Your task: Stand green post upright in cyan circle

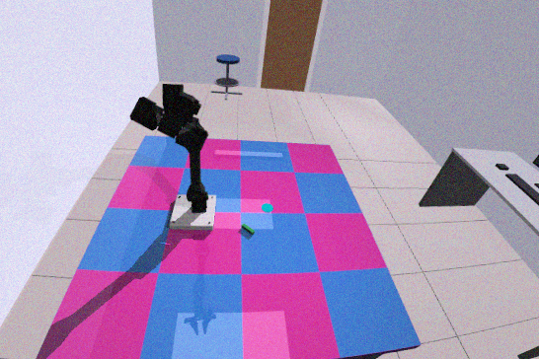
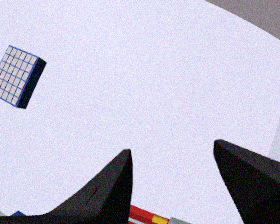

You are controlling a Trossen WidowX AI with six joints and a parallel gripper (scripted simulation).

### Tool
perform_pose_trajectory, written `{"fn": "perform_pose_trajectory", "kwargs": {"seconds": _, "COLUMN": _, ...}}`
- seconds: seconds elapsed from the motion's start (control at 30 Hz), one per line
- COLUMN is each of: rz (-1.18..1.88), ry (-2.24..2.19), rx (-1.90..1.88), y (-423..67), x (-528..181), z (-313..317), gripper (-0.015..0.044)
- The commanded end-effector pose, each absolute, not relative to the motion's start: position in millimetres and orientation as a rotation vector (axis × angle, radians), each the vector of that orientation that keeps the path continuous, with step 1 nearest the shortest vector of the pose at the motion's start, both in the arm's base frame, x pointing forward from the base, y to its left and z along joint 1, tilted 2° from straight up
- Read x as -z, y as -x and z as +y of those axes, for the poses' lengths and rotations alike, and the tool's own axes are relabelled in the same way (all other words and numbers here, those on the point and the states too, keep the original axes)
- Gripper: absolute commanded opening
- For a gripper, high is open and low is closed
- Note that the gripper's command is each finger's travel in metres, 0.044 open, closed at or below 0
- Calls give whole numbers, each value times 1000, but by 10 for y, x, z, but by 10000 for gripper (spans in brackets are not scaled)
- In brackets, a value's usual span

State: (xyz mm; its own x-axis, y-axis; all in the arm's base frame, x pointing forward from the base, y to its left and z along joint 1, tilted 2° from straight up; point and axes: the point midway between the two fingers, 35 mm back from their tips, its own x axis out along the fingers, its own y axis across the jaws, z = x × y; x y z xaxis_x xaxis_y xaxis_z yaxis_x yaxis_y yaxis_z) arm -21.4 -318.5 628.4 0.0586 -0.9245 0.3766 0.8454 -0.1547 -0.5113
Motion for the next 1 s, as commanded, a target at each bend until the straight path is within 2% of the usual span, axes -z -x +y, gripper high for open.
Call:
{"fn": "perform_pose_trajectory", "kwargs": {"seconds": 0.0, "rz": 162, "ry": 543, "rx": 1457, "y": -58, "x": -5803, "z": -3523, "gripper": 233}}
{"fn": "perform_pose_trajectory", "kwargs": {"seconds": 0.23, "rz": 241, "ry": 243, "rx": 1298, "y": -603, "x": -5029, "z": -3830, "gripper": 233}}
{"fn": "perform_pose_trajectory", "kwargs": {"seconds": 0.47, "rz": 366, "ry": -24, "rx": 1142, "y": -1202, "x": -4227, "z": -3874, "gripper": 233}}
{"fn": "perform_pose_trajectory", "kwargs": {"seconds": 0.97, "rz": 776, "ry": -461, "rx": 854, "y": -2239, "x": -2618, "z": -3148, "gripper": 233}}
